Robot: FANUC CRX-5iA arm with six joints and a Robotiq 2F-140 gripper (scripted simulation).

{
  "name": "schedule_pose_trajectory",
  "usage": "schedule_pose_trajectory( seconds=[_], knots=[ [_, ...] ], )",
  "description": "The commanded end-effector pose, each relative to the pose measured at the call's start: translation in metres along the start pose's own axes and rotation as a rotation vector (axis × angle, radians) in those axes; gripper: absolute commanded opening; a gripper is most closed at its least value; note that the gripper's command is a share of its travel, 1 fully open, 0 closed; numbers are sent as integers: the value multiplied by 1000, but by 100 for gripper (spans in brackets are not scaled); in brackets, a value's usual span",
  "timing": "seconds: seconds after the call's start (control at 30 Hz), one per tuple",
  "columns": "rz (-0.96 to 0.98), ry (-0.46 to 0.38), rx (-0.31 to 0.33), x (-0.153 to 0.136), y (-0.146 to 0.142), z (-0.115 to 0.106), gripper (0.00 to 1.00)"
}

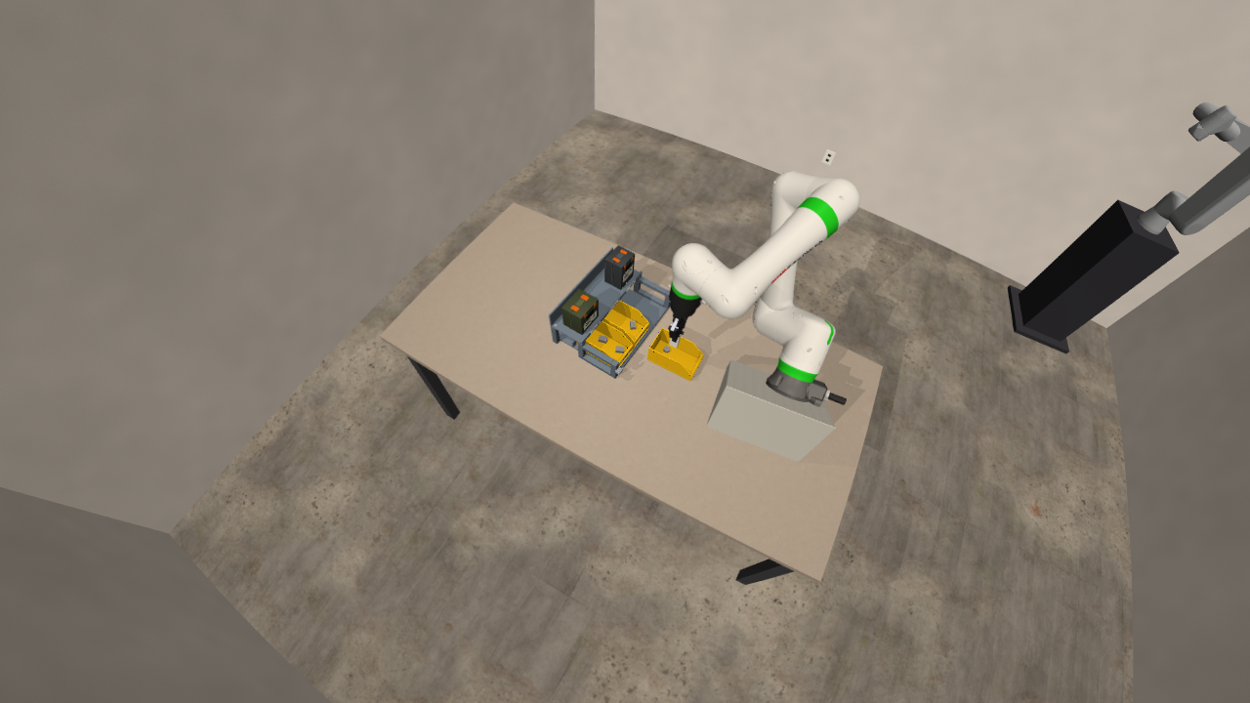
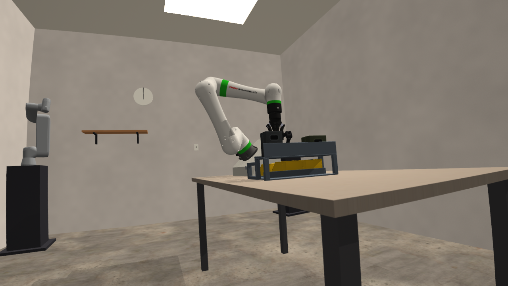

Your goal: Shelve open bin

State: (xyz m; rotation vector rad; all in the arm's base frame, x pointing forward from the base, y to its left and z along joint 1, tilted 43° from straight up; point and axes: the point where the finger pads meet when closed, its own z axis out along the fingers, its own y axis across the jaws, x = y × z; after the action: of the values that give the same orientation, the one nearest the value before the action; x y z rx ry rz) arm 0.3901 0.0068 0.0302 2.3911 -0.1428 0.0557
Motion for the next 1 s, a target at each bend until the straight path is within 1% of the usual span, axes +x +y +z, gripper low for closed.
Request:
schedule_pose_trajectory(
  seconds=[0.0,0.6,0.63,0.97],
  knots=[
    [0,0,0,0,0,0,0],
    [0,0,0,0,0,0,0],
    [0,0,0,0,0,0,15],
    [0,0,0,0,0,0,15]
  ],
)
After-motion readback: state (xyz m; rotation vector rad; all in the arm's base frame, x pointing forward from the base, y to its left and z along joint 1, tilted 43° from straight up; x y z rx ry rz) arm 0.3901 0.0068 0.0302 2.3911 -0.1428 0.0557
